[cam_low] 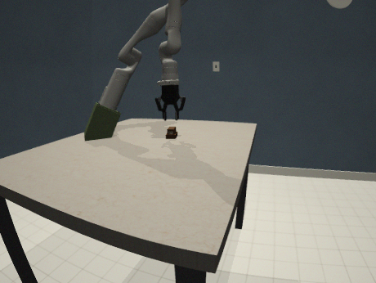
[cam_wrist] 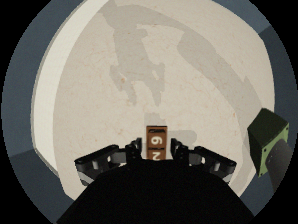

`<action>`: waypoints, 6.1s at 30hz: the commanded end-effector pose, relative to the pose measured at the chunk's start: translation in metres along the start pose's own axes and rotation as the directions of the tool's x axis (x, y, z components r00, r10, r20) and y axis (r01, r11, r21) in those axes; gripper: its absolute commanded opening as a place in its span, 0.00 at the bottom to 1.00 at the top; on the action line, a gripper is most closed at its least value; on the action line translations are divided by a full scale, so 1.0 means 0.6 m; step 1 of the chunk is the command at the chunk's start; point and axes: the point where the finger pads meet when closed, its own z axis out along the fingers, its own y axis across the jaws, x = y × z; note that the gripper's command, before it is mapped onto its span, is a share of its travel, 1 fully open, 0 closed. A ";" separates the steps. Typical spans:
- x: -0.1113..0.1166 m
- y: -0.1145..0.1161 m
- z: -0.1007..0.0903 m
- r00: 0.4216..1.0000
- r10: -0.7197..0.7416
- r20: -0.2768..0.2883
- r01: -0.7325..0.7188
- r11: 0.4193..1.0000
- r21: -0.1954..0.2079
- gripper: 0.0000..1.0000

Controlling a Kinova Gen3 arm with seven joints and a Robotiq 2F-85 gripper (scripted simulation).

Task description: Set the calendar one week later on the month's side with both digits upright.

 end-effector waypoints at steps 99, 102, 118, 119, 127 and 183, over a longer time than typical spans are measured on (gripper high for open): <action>-0.010 0.002 0.097 1.000 -0.011 0.007 0.011 1.000 -0.005 0.48; -0.010 0.002 0.097 1.000 -0.011 0.007 0.011 1.000 -0.005 0.48; -0.010 0.002 0.097 1.000 -0.011 0.007 0.011 1.000 -0.005 0.48; -0.010 0.002 0.097 1.000 -0.011 0.007 0.011 1.000 -0.005 0.48; -0.010 0.002 0.097 1.000 -0.011 0.007 0.011 1.000 -0.005 0.48; -0.009 0.002 0.089 1.000 -0.011 0.007 0.011 1.000 -0.005 0.28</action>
